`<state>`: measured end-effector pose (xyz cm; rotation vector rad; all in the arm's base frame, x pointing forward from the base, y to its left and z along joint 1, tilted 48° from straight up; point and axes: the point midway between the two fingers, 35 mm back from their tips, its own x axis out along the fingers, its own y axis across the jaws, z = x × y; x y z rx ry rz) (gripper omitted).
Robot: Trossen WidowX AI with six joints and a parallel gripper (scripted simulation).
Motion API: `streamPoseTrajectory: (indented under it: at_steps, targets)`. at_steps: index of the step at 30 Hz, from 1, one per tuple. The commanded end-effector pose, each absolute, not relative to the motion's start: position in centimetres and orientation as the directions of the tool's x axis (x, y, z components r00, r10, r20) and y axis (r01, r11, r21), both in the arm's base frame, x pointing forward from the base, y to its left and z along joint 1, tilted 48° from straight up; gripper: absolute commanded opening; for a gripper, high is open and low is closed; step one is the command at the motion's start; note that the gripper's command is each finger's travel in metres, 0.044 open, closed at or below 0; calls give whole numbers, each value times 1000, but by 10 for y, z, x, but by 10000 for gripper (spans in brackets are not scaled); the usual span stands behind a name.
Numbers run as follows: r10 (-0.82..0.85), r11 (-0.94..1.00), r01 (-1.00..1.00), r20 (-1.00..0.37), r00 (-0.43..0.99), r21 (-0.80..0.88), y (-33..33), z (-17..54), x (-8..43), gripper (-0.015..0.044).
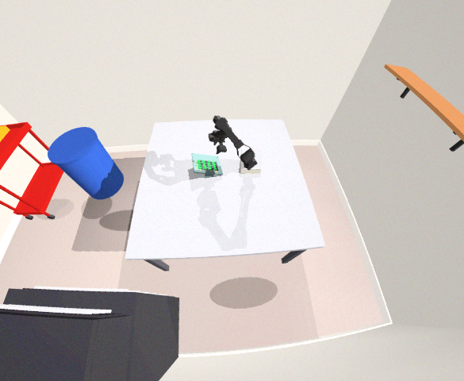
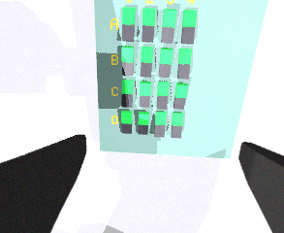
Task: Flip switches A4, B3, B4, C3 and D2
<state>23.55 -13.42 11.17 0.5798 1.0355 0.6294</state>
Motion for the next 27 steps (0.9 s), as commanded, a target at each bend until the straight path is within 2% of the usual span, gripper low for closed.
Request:
streamPoseTrajectory:
  at_steps: [1,7,15,27]
  targets:
    - [713,686,-198,-595,371,700,-134,110,238,374]
    - [716,674,-188,-571,402,714,-104,61,315,216]
    - [717,669,-189,-559,416,718,-86,46,331,6]
    - [717,667,-191,-550,428,720,-65,31,342,0]
